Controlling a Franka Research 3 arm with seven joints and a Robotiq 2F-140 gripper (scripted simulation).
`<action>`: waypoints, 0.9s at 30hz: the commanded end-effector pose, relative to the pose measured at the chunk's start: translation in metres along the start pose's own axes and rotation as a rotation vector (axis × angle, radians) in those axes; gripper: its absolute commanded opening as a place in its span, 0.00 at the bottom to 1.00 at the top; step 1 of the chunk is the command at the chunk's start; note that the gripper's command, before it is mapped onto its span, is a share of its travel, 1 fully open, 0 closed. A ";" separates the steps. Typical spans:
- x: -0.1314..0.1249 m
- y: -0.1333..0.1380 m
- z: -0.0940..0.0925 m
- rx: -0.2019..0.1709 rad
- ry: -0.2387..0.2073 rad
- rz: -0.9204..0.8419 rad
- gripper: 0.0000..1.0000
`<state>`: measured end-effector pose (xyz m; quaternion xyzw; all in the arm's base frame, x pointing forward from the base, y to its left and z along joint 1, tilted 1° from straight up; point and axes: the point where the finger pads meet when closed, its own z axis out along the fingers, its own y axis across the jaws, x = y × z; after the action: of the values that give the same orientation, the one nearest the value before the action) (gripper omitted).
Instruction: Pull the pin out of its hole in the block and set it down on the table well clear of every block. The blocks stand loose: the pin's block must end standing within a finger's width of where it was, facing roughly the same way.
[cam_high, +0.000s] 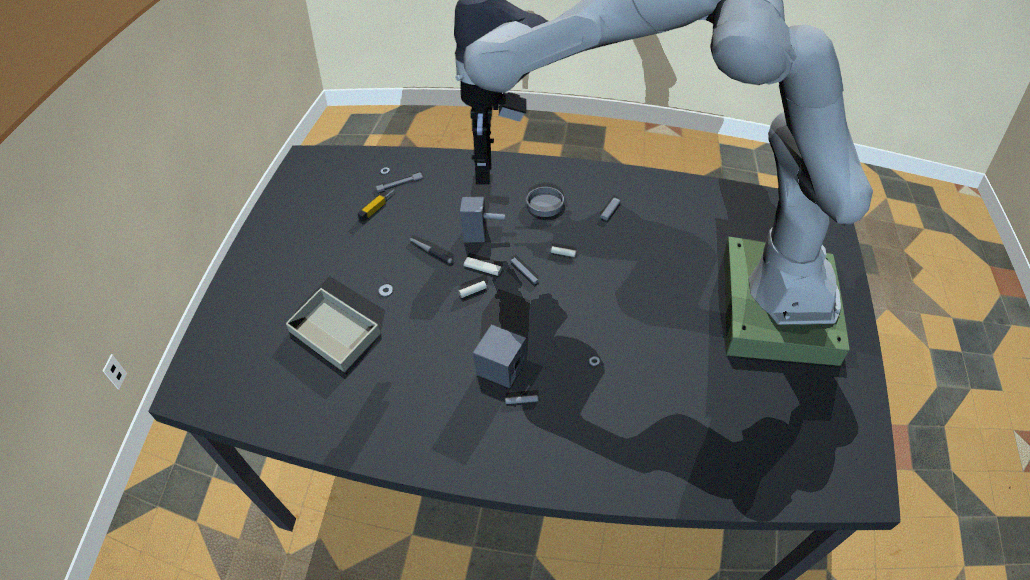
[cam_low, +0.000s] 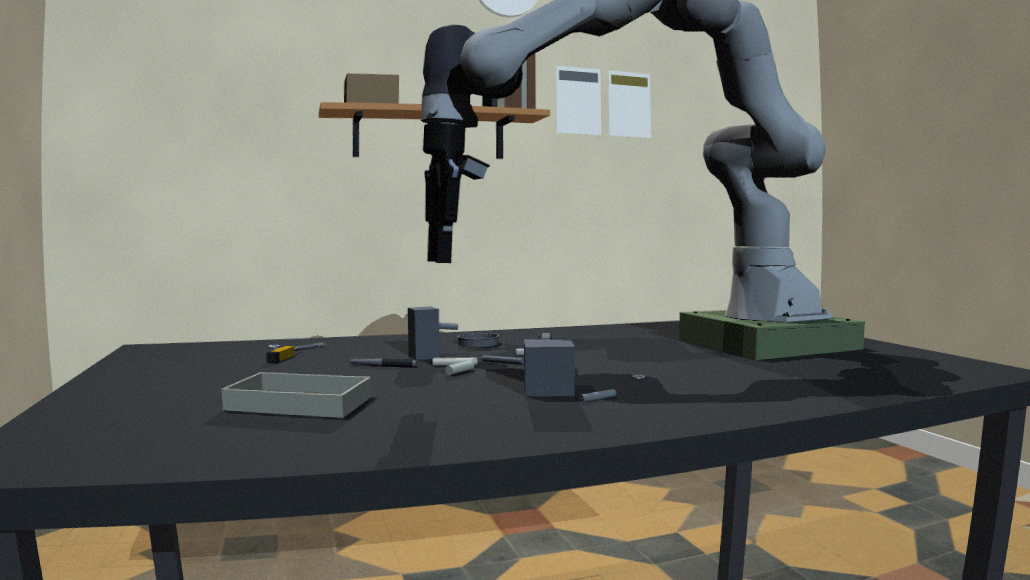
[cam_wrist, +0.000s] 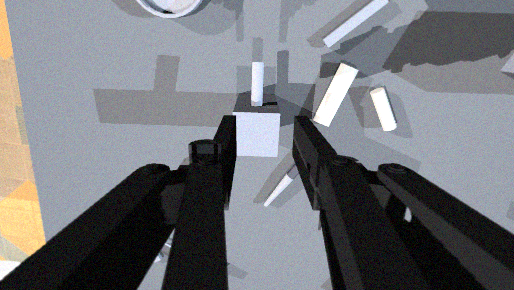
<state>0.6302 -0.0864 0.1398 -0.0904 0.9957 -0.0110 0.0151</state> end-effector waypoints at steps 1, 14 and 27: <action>-0.001 -0.003 -0.002 0.008 -0.005 0.000 0.32; -0.007 -0.004 -0.011 0.025 -0.025 -0.011 0.32; -0.013 0.000 -0.016 0.035 -0.036 -0.041 0.32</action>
<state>0.6393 -0.0845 0.1532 -0.1040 0.9938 -0.0239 0.0305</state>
